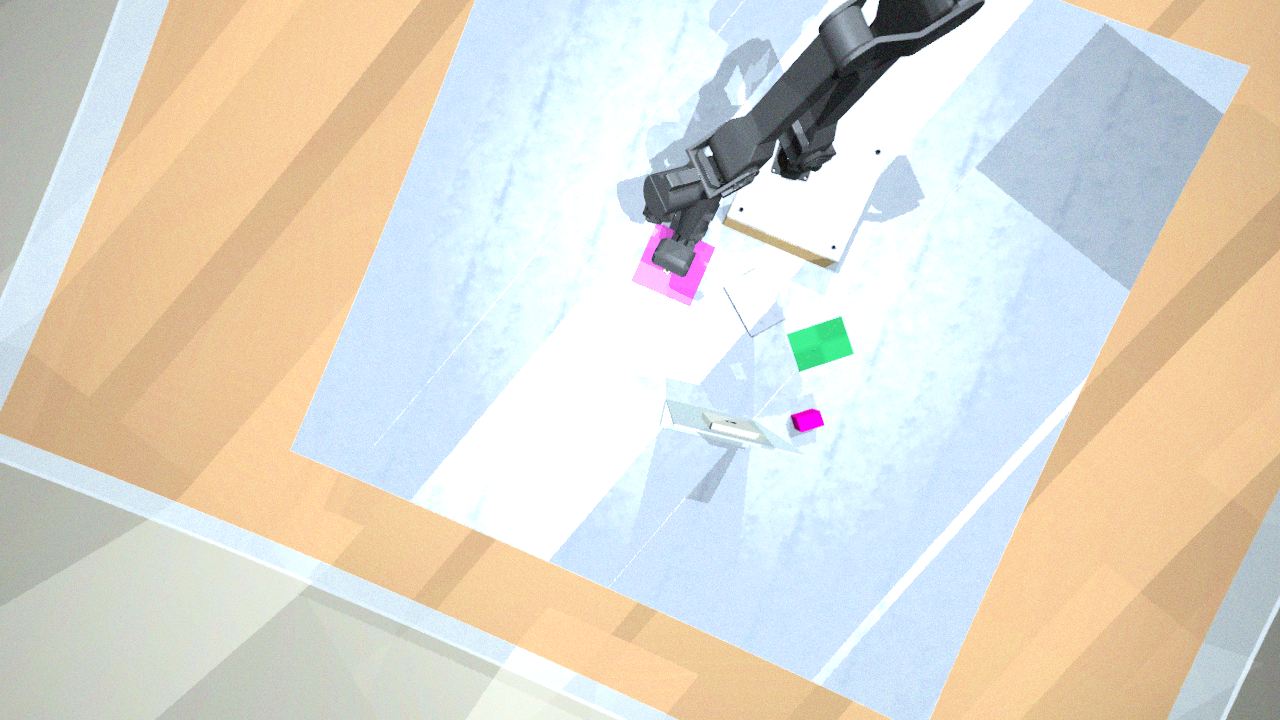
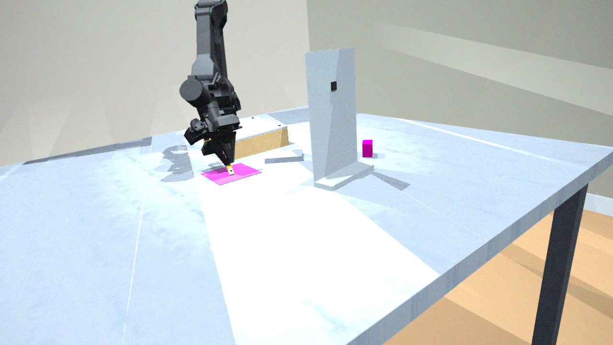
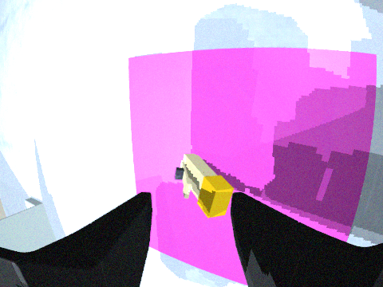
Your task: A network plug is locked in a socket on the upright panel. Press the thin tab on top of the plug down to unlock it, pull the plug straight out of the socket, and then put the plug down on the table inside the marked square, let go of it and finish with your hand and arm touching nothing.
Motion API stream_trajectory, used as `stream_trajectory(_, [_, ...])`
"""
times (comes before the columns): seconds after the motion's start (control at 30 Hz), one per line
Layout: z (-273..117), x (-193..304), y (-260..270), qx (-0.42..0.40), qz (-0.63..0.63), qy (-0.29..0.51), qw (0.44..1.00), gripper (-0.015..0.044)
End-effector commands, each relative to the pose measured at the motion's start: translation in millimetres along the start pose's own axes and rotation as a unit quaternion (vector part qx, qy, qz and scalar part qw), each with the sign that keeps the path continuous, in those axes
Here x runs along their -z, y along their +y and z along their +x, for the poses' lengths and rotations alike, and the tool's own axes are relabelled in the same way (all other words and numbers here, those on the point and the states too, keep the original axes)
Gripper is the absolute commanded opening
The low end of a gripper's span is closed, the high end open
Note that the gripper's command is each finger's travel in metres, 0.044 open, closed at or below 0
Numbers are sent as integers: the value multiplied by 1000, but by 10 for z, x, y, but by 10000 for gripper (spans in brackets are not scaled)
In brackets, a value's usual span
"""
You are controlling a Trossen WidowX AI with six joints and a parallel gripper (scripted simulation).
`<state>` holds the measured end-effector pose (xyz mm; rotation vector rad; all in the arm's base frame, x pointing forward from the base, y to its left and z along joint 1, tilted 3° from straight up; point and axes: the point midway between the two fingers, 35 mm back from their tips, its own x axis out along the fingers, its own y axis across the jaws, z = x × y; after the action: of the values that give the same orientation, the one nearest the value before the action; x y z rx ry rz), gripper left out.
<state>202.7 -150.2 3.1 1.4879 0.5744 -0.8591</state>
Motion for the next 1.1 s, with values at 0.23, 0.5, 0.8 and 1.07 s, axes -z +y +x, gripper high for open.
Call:
stream_trajectory(0.23, [-95,-9,14,-4,-3,0,1000,156])
stream_trajectory(0.5, [-157,-10,6,-3,-3,0,1000,156])
stream_trajectory(0.8, [-221,-9,0,-2,-2,0,1000,156])
stream_trajectory(1.07, [-303,-29,74,-2,-2,-1,1000,156])
